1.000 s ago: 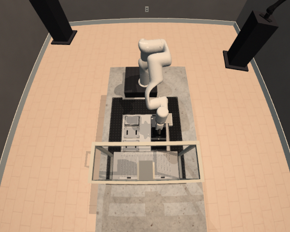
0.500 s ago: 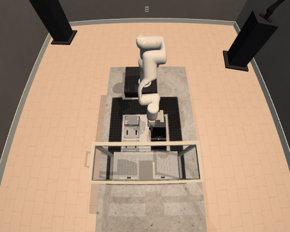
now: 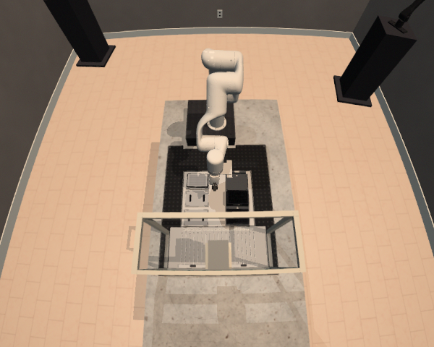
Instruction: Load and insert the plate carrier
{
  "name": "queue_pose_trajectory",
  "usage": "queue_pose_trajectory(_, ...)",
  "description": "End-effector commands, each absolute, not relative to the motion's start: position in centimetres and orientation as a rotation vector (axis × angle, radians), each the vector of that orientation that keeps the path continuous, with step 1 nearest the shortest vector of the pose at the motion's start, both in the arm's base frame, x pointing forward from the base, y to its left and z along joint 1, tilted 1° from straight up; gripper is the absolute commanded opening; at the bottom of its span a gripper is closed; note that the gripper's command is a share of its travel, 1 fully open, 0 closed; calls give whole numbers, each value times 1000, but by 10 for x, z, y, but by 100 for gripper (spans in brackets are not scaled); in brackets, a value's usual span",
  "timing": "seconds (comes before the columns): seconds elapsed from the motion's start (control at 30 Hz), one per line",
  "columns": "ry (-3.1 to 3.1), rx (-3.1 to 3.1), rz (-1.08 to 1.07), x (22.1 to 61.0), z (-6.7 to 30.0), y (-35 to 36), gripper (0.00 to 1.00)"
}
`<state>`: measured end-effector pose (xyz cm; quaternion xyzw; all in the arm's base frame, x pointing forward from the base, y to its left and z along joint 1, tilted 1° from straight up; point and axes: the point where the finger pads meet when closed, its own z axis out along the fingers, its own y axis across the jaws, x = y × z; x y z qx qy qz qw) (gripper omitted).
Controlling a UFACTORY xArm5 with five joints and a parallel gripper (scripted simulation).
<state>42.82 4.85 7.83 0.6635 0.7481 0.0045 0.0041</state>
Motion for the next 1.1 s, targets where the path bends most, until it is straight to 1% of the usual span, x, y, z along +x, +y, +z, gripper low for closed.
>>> queue_pose_trajectory(0.0, 2352, 2086, 37, 425, 78, 35, 100)
queue_pose_trajectory(0.77, 2352, 2086, 36, 393, 64, -64, 100)
queue_pose_trajectory(1.07, 2352, 2086, 36, 393, 64, -64, 100)
